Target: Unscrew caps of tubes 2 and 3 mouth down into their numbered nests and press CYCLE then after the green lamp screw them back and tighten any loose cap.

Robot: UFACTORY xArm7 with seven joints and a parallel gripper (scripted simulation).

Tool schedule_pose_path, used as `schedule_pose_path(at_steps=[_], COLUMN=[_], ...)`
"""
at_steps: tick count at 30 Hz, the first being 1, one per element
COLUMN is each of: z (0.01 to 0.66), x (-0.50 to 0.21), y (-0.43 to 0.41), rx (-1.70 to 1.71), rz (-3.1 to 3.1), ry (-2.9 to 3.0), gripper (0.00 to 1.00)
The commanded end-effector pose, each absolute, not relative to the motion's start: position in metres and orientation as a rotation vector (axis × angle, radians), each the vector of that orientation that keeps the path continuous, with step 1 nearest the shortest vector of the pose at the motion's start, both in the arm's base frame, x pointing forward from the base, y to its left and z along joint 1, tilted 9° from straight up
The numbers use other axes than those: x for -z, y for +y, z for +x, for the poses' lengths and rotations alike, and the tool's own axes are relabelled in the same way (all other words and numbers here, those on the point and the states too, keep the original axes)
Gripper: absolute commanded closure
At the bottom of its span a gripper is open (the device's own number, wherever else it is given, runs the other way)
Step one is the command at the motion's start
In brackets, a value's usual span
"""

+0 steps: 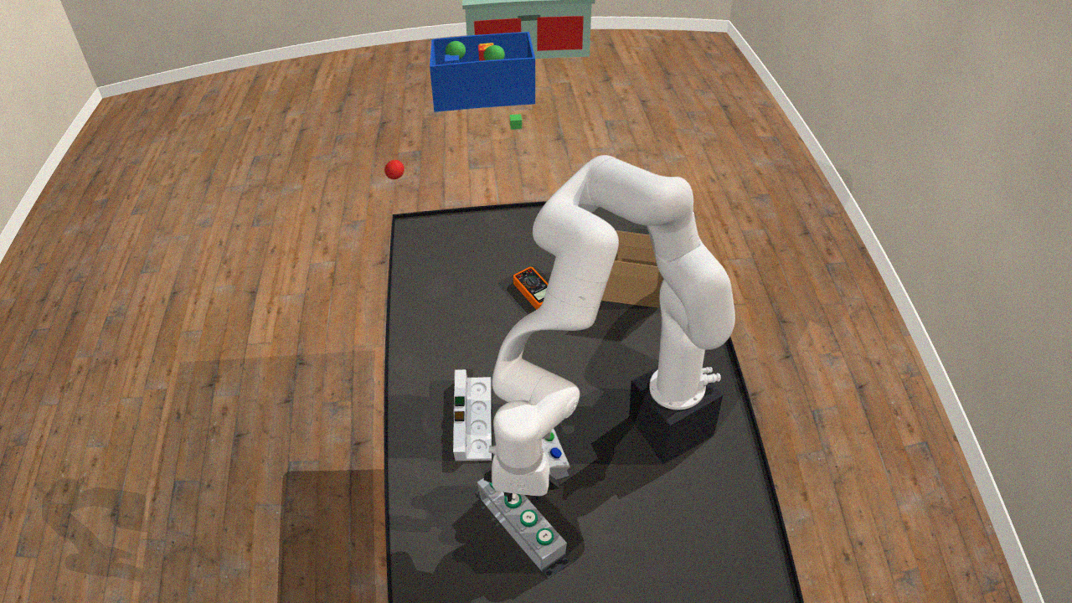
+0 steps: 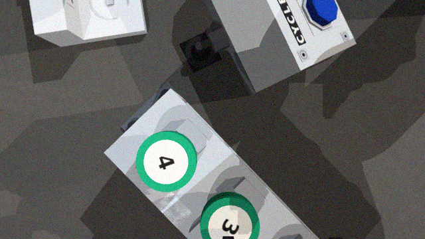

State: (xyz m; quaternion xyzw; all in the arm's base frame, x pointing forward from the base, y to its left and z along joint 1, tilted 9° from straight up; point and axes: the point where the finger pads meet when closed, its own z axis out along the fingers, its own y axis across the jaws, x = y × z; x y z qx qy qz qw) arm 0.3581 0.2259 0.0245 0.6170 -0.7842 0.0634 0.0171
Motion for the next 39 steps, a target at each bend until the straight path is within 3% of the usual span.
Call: schedule_pose_path(at_steps=[1,39], z=[0.351,0.353], x=[-0.02,0.019], y=[0.259,0.254], rx=[-0.225,-0.225], rz=[1.908,1.908], ry=[-2.439,-2.439], gripper=[0.54,0.54])
